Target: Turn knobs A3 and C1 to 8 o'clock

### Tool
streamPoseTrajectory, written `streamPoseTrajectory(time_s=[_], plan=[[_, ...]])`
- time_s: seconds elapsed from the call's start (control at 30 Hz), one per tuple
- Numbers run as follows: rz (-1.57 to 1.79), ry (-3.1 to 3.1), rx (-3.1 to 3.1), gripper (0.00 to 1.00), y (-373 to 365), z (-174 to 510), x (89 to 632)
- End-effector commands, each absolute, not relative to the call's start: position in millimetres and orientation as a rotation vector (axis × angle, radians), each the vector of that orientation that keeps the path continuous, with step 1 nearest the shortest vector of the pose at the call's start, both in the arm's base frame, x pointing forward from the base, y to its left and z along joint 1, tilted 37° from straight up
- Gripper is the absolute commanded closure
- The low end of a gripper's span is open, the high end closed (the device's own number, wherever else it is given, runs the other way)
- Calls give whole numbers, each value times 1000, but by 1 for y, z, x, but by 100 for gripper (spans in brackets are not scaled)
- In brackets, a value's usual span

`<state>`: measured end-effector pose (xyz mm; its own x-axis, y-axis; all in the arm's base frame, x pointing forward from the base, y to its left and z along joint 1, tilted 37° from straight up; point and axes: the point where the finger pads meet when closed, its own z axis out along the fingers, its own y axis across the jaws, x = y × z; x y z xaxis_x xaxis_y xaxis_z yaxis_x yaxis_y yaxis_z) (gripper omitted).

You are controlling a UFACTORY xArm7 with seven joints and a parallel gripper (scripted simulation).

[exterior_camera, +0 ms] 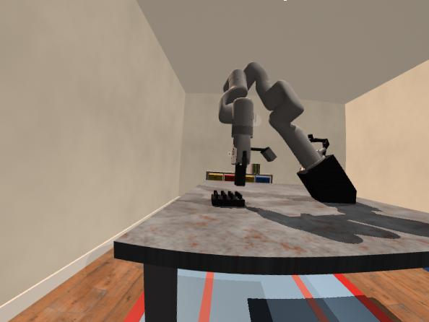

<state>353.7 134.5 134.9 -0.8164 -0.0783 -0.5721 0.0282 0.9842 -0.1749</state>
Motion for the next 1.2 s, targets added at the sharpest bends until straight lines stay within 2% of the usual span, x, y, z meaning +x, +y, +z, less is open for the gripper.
streamPoseTrajectory(time_s=[0.0,1.17], plan=[[-229,2514,-32,81,135,136,354],[145,2278,1052,81,138,142,350]])
